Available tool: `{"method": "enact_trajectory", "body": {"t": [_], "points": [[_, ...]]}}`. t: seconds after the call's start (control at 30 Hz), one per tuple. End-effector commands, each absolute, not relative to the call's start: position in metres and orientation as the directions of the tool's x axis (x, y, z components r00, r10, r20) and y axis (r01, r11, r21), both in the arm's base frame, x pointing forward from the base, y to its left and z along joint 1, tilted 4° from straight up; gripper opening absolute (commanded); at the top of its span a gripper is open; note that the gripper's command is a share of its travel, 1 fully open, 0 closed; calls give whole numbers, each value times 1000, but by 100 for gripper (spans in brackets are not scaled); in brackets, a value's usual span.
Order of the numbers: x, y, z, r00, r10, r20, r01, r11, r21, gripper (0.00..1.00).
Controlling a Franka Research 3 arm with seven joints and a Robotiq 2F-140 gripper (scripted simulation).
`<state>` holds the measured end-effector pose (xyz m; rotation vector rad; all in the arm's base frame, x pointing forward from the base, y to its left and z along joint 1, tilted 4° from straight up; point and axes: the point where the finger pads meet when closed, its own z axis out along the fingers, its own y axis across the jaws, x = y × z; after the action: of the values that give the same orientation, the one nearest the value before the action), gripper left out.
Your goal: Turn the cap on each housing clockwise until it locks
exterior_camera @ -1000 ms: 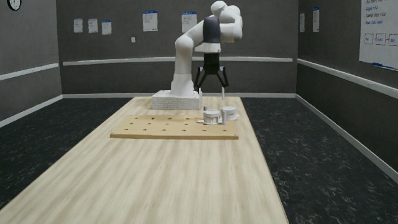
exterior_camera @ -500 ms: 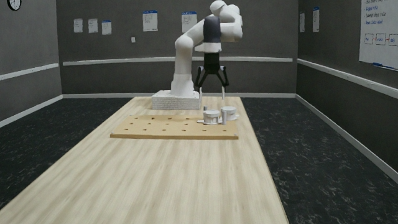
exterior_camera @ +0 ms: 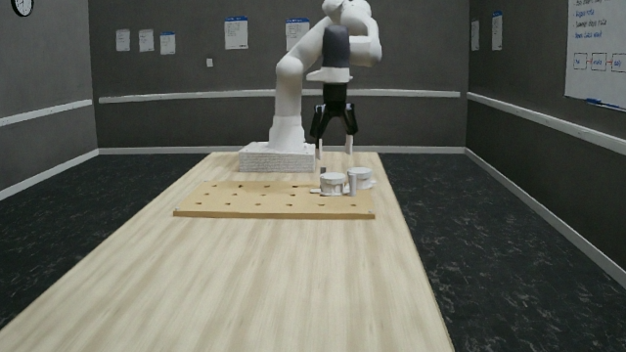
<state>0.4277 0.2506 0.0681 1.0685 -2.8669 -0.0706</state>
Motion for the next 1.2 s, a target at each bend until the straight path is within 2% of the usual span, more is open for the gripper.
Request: {"method": "enact_trajectory", "body": {"t": [0.0, 0.13, 0.43, 1.17], "points": [[434, 247, 69, -546, -837, 24, -834, 546, 77, 78], [434, 247, 69, -496, -868, 19, -865, 496, 78, 78], [434, 247, 69, -208, -978, -22, -976, 206, 68, 78], [434, 247, 69, -206, -978, -23, -977, 204, 68, 78]]}}
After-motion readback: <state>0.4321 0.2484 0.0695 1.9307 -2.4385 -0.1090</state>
